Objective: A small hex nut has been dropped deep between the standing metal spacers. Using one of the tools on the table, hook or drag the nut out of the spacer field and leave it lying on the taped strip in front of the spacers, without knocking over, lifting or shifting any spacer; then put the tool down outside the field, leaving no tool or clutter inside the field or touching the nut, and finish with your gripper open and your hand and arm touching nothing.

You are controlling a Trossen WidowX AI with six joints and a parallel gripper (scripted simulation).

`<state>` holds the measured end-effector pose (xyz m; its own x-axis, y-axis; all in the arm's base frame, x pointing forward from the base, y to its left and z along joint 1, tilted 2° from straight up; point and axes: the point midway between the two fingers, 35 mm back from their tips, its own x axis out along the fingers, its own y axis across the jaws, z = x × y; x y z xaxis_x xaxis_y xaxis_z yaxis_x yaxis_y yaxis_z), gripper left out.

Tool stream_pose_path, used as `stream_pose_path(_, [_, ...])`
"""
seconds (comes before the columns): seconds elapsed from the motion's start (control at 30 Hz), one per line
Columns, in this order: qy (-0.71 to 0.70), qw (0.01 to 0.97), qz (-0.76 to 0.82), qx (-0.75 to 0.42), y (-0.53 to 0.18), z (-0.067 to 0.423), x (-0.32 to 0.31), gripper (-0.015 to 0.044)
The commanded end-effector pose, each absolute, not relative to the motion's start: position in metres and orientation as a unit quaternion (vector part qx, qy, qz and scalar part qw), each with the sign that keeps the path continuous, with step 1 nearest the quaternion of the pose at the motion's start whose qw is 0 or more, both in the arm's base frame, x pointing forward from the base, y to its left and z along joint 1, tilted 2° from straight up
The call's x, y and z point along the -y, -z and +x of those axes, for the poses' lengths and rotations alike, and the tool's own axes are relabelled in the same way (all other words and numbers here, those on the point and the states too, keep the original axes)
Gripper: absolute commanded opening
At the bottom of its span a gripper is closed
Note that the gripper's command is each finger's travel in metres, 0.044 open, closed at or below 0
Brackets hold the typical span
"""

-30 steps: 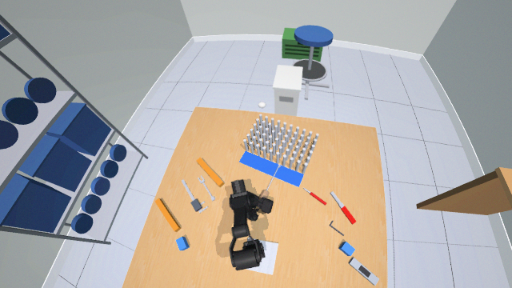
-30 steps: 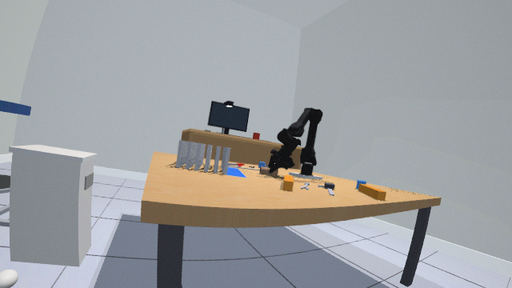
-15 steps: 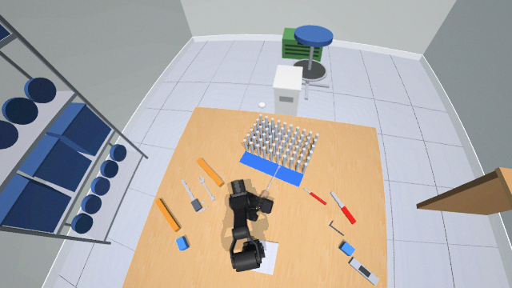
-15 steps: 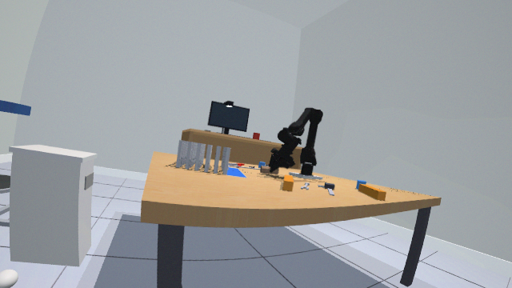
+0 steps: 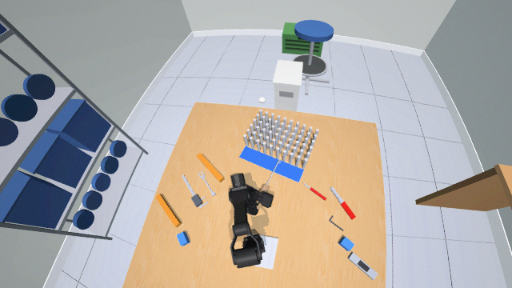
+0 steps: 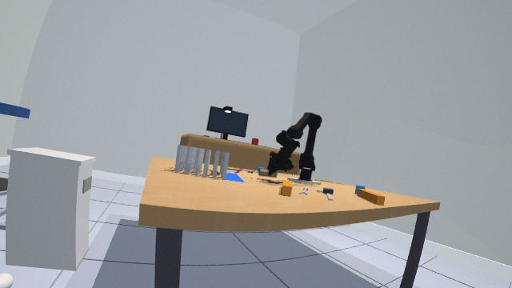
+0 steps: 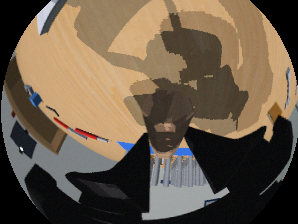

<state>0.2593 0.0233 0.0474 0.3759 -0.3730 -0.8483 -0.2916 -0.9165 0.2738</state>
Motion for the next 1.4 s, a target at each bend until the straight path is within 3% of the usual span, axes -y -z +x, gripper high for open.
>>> stream_pose_path(0.0, [0.517, 0.038, 0.831, 0.200, -0.053, 0.260, -0.025, 0.0000])
stream_pose_path(0.37, [0.519, 0.038, 0.830, 0.200, -0.059, 0.221, -0.035, 0.0000])
stream_pose_path(1.37, [0.518, 0.038, 0.831, 0.200, -0.176, 0.232, -0.038, 0.0000])
